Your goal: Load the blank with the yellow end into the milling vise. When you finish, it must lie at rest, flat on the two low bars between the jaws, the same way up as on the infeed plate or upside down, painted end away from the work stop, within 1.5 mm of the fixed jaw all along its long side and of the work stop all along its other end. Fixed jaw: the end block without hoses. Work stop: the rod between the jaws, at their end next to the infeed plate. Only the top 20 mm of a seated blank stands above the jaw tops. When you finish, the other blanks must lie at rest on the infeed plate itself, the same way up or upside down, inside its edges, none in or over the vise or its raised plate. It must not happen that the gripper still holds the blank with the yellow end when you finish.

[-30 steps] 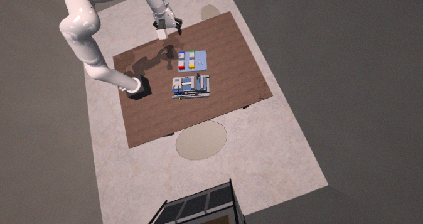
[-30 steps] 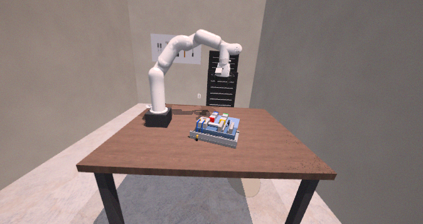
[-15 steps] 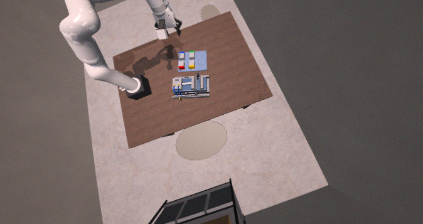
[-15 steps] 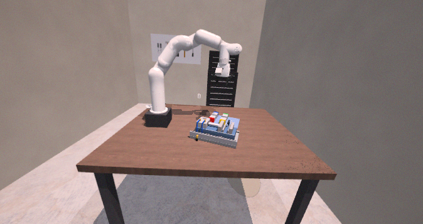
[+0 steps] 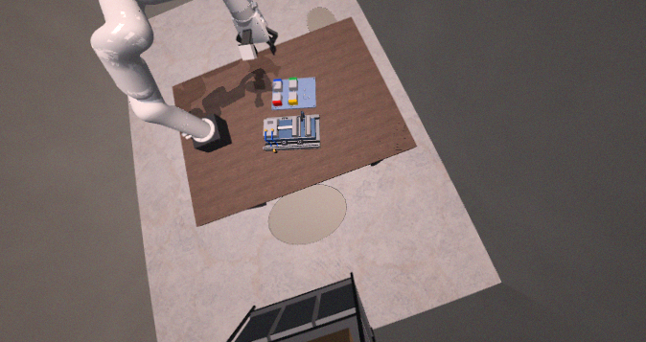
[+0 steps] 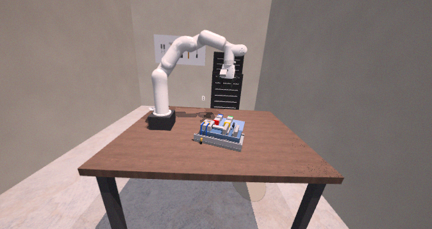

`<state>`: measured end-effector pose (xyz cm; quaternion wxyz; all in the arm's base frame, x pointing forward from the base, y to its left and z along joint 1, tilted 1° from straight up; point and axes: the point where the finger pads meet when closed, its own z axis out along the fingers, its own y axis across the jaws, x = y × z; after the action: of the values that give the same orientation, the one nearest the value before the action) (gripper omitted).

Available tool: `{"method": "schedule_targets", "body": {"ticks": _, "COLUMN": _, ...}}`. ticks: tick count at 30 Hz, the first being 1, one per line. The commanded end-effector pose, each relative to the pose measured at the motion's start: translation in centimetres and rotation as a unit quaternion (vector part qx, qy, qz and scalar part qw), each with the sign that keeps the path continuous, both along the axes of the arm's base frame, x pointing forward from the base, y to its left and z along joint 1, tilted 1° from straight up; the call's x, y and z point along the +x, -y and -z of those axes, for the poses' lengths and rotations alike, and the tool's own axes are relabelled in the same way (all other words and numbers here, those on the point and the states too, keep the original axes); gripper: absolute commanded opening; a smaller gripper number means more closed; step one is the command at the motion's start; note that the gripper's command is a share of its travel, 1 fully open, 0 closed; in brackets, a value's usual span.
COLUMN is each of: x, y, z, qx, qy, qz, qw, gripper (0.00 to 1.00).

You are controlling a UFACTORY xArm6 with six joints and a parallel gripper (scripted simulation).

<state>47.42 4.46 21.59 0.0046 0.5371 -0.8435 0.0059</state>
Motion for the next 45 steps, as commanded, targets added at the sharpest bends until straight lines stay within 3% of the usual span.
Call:
{"method": "schedule_targets", "body": {"ticks": 1, "x": 0.1, "y": 0.0, "z": -0.2, "qx": 0.0, "qy": 0.002, "qz": 0.0, "qw": 1.0, "gripper": 0.79}}
{"method": "schedule_targets", "body": {"ticks": 22, "x": 0.1, "y": 0.0, "z": -0.2, "qx": 0.0, "qy": 0.002, "qz": 0.0, "qw": 1.0, "gripper": 0.79}}
{"method": "schedule_targets", "body": {"ticks": 32, "x": 0.6, "y": 1.6, "z": 4.5, "qx": 0.0, "qy": 0.002, "qz": 0.001, "qw": 1.0, "gripper": 0.79}}
{"method": "schedule_targets", "body": {"ticks": 39, "x": 0.6, "y": 1.6, "z": 4.5, "qx": 0.0, "qy": 0.002, "qz": 0.001, "qw": 1.0, "gripper": 0.79}}
{"method": "schedule_targets", "body": {"ticks": 45, "x": 0.9, "y": 2.5, "z": 7.2, "qx": 0.0, "qy": 0.002, "qz": 0.001, "qw": 1.0, "gripper": 0.79}}
